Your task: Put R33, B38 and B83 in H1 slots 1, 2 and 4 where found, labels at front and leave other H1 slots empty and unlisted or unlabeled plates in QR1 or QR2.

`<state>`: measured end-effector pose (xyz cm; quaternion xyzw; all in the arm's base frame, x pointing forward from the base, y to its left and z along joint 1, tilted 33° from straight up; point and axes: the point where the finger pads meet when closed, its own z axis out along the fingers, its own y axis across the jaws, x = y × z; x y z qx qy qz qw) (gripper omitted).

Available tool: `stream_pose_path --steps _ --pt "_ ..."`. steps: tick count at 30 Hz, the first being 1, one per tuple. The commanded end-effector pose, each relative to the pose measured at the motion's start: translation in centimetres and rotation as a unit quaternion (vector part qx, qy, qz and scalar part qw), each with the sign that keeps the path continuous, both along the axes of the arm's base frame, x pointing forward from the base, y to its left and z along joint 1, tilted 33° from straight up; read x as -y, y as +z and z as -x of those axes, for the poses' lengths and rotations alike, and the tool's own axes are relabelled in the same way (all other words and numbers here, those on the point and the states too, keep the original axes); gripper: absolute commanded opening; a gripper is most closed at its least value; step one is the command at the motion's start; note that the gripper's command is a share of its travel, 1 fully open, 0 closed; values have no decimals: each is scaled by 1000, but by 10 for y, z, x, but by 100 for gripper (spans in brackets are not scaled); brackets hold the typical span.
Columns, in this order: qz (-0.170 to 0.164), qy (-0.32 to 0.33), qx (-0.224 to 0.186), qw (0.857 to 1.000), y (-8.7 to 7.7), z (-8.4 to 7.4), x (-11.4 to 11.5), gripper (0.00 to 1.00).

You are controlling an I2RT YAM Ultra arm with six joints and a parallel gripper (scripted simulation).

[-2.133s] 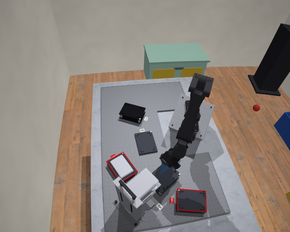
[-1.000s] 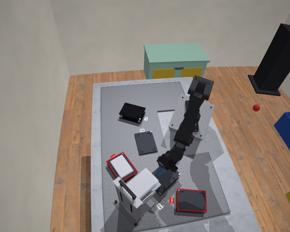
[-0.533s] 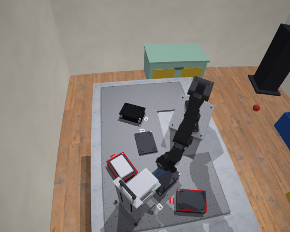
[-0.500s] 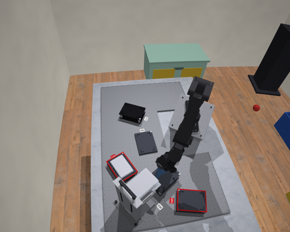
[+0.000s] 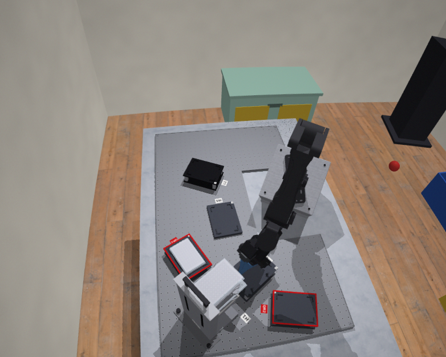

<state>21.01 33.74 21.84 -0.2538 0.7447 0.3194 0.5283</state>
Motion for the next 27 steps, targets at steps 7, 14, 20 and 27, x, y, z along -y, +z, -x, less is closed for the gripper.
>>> stream_pose_path --steps 7,14,20,27 --pt "-6 -3 5 1000 13 -10 -6 0" --pt "-7 -4 6 1000 15 -13 -8 0" --pt "-3 -3 4 1000 15 -15 -10 0" --pt "-4 -3 4 1000 18 -18 -12 0"
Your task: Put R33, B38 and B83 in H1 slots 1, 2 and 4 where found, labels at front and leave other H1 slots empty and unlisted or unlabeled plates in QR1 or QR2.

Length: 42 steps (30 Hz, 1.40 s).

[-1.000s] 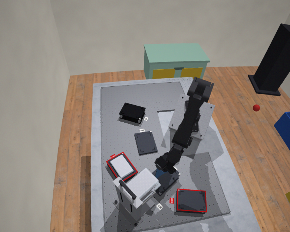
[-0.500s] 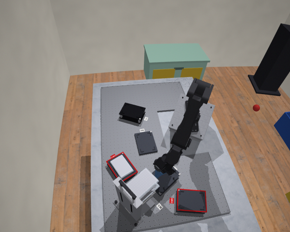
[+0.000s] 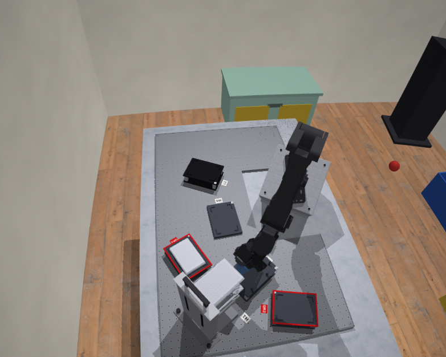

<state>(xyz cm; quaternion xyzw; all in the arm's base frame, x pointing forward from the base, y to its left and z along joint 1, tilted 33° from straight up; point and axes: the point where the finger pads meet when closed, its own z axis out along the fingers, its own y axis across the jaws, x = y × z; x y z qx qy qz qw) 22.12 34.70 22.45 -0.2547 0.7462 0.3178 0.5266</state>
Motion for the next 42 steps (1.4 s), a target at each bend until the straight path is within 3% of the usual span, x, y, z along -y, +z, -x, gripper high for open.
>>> stream_pose_path --steps 1,2,8,18,19,21,25,29,42 --pt "-7 -3 6 1000 12 -7 -3 0" --pt "-17 -5 11 1000 21 -6 0 0" --pt "-6 -3 5 1000 13 -10 -5 0" --pt "-7 -4 6 1000 17 -13 -8 0" --pt "-16 -5 11 1000 26 -13 -6 0" --pt "-10 -4 7 1000 19 -15 -9 0" --pt "-13 -4 9 1000 23 -17 -11 0" --pt "-25 -6 16 1000 33 -18 -10 0" --pt "-25 -8 16 1000 33 -18 -9 0"
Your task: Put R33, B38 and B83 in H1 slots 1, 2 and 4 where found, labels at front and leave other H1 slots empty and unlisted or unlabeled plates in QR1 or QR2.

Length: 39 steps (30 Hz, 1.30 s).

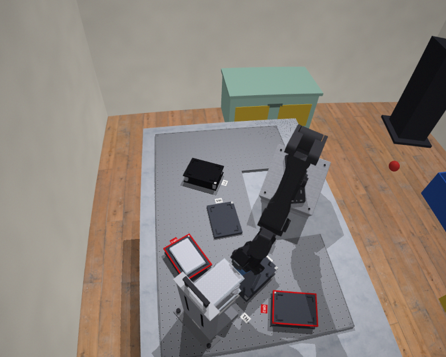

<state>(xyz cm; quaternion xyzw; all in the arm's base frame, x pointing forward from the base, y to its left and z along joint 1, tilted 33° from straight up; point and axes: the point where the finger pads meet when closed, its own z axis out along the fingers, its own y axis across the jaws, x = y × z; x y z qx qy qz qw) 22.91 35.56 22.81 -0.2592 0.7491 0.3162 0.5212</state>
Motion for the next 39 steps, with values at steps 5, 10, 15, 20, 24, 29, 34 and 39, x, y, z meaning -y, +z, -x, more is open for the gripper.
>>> stream_pose_path --steps 5,10,15,20,24,29,34,39 --pt "-31 -12 20 999 29 -10 0 0" --pt "-31 -12 20 999 29 -10 0 0" --pt "-31 -12 20 999 29 -10 0 0" --pt "-39 -13 24 999 36 -8 3 0" --pt "-21 -3 12 1000 11 6 6 0" --pt "-22 -3 11 1000 9 9 9 0" --pt "-22 -3 11 1000 5 14 14 0" --pt "-22 -3 11 1000 0 20 18 0"
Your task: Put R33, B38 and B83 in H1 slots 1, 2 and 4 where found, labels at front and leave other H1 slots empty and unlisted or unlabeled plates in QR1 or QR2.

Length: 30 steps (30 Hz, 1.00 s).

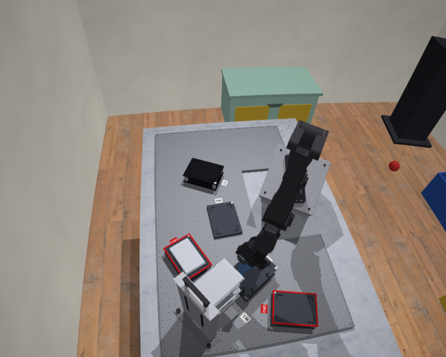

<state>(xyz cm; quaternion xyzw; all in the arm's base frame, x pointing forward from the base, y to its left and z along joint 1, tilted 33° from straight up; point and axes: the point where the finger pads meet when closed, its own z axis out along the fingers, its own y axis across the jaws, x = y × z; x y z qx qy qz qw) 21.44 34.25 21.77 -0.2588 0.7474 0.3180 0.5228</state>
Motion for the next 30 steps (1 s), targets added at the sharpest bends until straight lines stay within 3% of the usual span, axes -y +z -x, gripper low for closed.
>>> stream_pose_path --steps 1,30 --pt "-20 -4 9 1000 10 6 6 0" --pt "-19 -4 7 1000 -13 33 30 0"
